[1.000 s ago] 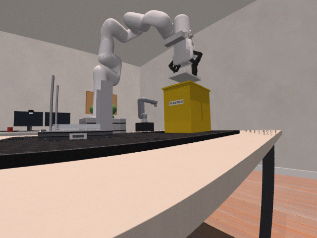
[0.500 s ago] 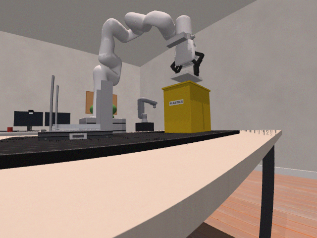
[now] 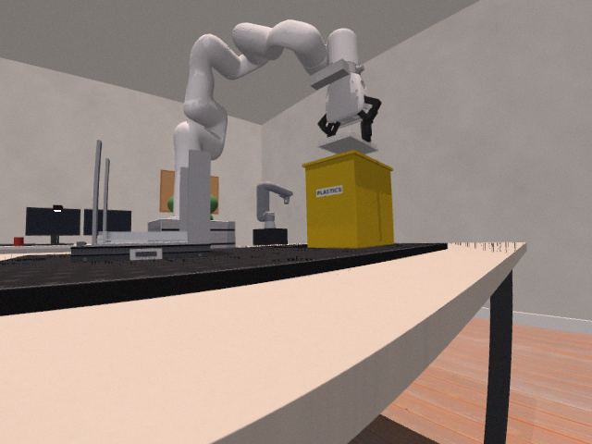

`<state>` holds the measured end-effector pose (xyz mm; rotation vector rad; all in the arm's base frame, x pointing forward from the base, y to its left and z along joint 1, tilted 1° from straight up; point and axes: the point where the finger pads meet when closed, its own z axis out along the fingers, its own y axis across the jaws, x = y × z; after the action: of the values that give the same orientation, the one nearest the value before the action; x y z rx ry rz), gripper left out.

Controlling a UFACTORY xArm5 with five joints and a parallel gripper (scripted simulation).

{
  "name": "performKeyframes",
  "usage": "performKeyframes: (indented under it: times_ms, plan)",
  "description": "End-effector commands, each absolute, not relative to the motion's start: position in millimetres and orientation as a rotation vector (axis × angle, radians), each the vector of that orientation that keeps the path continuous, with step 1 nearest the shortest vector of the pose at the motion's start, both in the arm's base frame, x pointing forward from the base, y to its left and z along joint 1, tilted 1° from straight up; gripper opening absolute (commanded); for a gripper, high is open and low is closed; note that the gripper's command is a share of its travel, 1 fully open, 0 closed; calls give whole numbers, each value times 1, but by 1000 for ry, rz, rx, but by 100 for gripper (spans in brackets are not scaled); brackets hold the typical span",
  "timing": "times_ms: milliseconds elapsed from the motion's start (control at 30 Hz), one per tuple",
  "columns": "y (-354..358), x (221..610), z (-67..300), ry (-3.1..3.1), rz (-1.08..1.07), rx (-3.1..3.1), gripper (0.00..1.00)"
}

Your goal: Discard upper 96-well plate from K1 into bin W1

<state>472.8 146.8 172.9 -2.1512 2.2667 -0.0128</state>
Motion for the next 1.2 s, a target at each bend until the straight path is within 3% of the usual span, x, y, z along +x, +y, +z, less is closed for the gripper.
performKeyframes:
  times_ms: [0,1167]
  plan:
    - [147,474,175,2264,-16,-2149,0]
    - [147,474,156,2264,-16,-2149,0]
